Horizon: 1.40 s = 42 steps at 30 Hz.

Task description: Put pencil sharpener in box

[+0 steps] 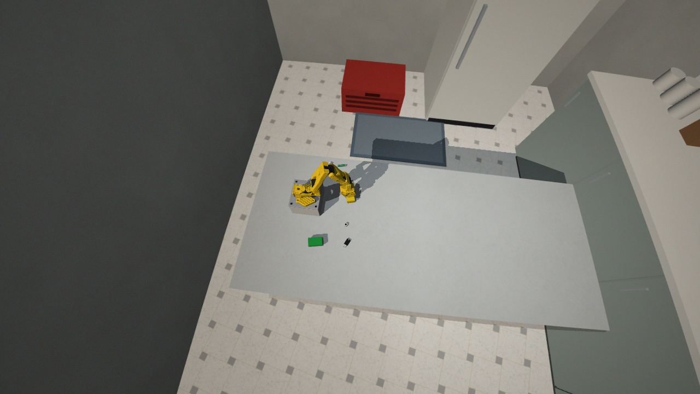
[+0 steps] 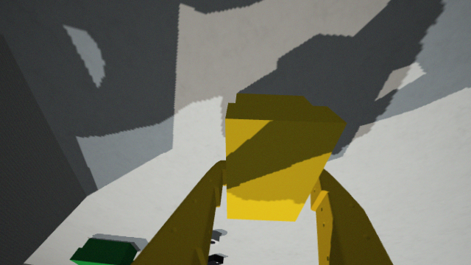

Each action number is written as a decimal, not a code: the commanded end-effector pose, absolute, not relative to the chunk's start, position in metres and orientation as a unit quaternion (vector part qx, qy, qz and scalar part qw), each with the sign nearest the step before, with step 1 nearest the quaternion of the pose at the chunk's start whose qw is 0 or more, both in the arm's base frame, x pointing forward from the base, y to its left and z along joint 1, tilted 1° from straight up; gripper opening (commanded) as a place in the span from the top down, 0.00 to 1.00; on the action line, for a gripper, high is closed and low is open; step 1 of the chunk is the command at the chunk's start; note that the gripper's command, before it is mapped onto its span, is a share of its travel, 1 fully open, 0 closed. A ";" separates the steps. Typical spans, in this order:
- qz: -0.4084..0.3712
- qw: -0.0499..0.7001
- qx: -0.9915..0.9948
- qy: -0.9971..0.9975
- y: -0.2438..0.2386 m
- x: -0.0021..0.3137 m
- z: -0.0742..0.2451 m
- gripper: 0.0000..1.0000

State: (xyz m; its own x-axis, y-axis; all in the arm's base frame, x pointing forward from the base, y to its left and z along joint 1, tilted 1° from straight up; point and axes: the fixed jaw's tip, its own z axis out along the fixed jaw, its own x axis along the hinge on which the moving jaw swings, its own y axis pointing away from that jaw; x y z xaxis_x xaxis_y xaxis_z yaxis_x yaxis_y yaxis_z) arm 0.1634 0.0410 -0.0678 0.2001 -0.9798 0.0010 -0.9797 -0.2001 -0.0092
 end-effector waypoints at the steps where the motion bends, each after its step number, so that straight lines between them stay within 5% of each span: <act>1: -0.003 0.004 -0.777 0.630 0.043 0.163 -0.059 0.78; 42: -0.003 0.004 -0.777 0.630 0.042 0.162 -0.025 0.78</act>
State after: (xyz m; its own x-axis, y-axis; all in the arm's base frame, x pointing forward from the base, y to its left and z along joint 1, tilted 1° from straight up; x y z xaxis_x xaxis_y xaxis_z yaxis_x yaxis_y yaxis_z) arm 0.1637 0.0411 -0.0277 0.2001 -0.9798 0.0009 -0.9797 -0.2001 -0.0107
